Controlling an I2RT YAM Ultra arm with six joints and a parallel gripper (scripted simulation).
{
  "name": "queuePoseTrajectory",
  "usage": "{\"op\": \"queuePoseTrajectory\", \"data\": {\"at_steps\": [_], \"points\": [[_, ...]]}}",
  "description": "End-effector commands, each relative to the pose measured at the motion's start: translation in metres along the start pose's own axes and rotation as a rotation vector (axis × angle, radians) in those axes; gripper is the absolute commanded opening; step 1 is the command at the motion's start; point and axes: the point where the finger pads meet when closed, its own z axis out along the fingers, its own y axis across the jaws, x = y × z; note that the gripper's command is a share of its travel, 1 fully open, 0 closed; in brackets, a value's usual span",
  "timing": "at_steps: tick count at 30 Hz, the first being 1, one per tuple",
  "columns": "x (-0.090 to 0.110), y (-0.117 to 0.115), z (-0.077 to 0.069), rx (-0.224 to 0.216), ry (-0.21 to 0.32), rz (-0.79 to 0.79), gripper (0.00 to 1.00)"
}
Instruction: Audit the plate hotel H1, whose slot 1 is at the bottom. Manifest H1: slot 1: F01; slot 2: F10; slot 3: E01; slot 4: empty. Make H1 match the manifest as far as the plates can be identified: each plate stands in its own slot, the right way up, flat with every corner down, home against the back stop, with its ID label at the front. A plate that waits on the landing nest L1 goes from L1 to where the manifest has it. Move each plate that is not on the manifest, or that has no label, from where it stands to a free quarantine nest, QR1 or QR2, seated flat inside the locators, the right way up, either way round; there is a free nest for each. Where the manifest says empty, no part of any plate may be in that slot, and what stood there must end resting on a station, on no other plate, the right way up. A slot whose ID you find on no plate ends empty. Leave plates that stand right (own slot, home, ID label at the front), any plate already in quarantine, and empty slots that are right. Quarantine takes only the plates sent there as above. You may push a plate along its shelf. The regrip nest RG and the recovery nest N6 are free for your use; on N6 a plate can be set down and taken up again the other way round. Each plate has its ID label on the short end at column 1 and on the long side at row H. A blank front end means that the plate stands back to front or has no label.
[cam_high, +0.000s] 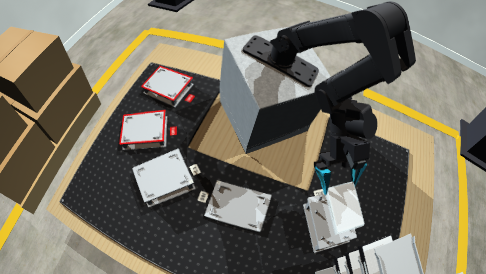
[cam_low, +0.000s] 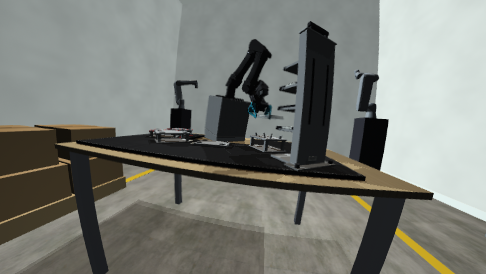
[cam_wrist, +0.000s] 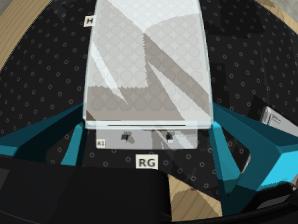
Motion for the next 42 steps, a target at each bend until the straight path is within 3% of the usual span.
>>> {"op": "queuePoseTrajectory", "data": {"at_steps": [1, 42], "points": [[-0.008, 0.001, 0.000, -0.006, -0.029, 0.011, 0.86], [0.005, 0.002, 0.013, -0.006, -0.029, 0.010, 0.86]]}}
